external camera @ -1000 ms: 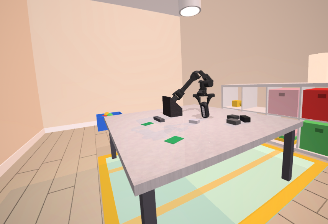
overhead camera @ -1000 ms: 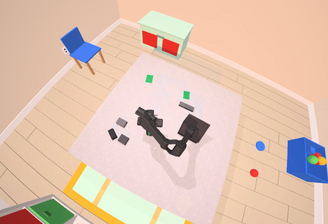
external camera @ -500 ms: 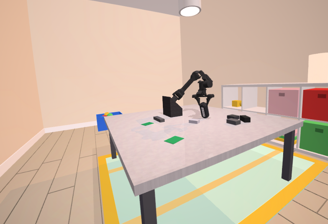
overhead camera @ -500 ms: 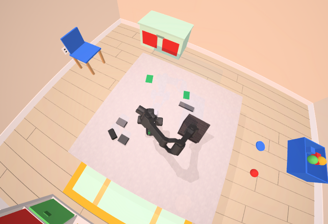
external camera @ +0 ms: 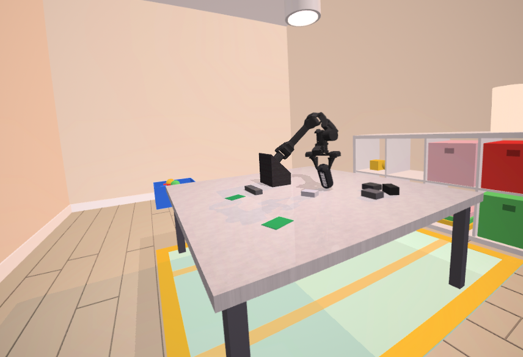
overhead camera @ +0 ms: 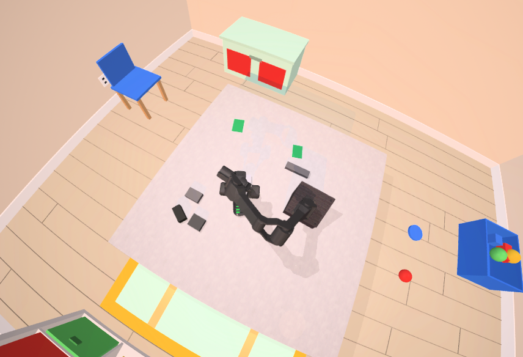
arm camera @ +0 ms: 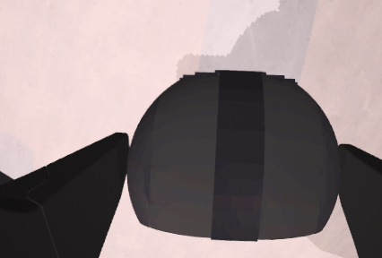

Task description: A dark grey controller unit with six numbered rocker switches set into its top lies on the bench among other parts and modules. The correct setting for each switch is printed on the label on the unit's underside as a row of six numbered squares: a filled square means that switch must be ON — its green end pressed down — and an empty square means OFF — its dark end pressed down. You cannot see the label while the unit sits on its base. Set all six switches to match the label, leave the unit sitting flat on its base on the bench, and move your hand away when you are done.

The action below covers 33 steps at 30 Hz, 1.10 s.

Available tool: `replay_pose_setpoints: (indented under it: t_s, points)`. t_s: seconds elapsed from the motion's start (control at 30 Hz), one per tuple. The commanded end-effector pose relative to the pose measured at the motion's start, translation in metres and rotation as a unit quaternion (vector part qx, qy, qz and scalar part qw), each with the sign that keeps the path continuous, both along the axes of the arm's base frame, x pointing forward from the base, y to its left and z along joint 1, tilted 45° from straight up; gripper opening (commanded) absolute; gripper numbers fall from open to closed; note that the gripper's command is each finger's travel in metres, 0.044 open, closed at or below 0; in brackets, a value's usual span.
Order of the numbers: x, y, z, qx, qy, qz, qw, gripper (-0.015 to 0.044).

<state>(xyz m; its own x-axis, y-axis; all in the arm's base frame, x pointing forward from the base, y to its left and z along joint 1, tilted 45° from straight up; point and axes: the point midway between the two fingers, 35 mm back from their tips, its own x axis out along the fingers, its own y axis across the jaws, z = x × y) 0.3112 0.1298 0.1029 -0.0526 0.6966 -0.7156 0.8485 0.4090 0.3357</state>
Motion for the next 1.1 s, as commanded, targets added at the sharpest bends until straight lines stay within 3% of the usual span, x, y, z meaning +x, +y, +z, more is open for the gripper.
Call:
replay_pose_setpoints:
  t_s: [0.0,1.07]
  points:
    - [-0.004,0.005,-0.008,0.002,0.009,0.010,1.000,0.0338]
    - [0.006,0.002,-0.030,0.002,0.009,0.010,1.000,0.0338]
